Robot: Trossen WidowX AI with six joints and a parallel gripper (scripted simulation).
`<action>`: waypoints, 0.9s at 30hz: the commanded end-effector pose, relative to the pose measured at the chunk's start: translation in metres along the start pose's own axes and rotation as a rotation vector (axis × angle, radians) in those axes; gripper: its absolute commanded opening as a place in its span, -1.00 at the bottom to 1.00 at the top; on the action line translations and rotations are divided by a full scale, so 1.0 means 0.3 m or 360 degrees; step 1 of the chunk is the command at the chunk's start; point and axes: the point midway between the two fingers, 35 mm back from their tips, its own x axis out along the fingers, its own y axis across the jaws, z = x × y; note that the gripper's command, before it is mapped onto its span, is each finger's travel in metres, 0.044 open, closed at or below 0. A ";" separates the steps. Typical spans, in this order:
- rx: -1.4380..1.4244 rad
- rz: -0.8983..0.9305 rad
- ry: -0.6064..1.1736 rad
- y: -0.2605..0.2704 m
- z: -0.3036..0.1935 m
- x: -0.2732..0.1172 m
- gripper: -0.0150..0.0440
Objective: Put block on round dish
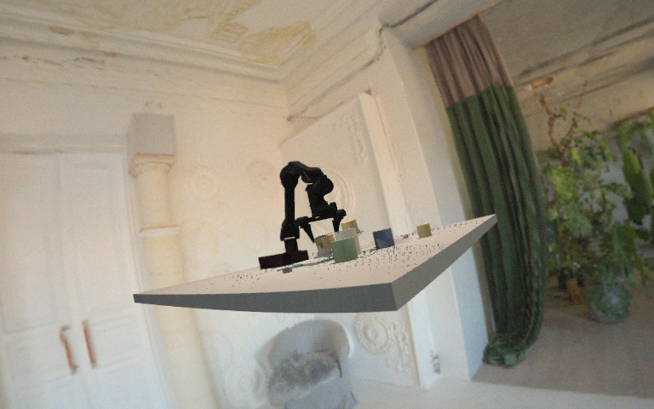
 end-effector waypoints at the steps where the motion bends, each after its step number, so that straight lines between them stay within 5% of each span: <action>1: 0.0010 -0.0010 0.0011 -0.004 -0.006 0.030 1.00; 14: 0.0010 -0.0010 0.0012 -0.005 -0.011 0.091 1.00; 16: 0.0010 -0.0010 0.0012 -0.005 -0.011 0.091 0.82; 27: 0.0010 -0.0010 0.0012 -0.005 -0.011 0.091 0.51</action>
